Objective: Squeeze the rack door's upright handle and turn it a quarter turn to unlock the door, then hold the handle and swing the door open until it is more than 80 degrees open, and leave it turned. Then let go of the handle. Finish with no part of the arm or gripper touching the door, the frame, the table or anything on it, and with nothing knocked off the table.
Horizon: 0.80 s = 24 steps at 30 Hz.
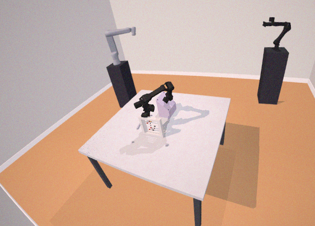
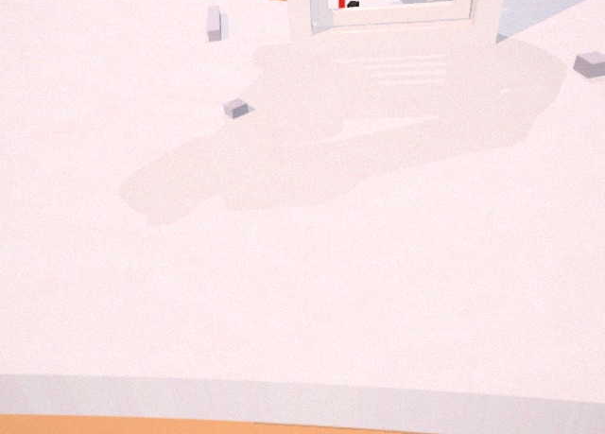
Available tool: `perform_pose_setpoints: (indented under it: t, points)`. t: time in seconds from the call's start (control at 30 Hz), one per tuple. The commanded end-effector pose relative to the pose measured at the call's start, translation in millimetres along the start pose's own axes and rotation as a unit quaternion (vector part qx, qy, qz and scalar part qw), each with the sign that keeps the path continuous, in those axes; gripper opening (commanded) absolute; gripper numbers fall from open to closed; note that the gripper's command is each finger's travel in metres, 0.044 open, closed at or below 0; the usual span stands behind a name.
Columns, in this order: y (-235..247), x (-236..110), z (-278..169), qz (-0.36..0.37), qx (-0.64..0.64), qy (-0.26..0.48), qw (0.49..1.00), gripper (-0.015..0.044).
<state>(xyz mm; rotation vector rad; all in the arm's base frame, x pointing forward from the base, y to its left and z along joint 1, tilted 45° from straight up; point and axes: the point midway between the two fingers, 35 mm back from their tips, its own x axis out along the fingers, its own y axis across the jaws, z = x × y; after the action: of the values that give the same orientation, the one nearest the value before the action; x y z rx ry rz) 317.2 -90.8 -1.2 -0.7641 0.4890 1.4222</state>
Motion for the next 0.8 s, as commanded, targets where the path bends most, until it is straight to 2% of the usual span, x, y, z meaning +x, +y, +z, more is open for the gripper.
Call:
perform_pose_setpoints:
  t: [0.0, 0.63, 0.77]
  points:
    - [0.0, 0.2, 0.0, 0.000, -0.002, -0.001, 1.000, 0.0148]
    - [0.0, 0.2, 0.0, 0.000, -0.002, -0.001, 1.000, 0.0021]
    - [0.1, 0.2, 0.1, 0.000, 0.000, -0.001, 1.000, 0.0016]
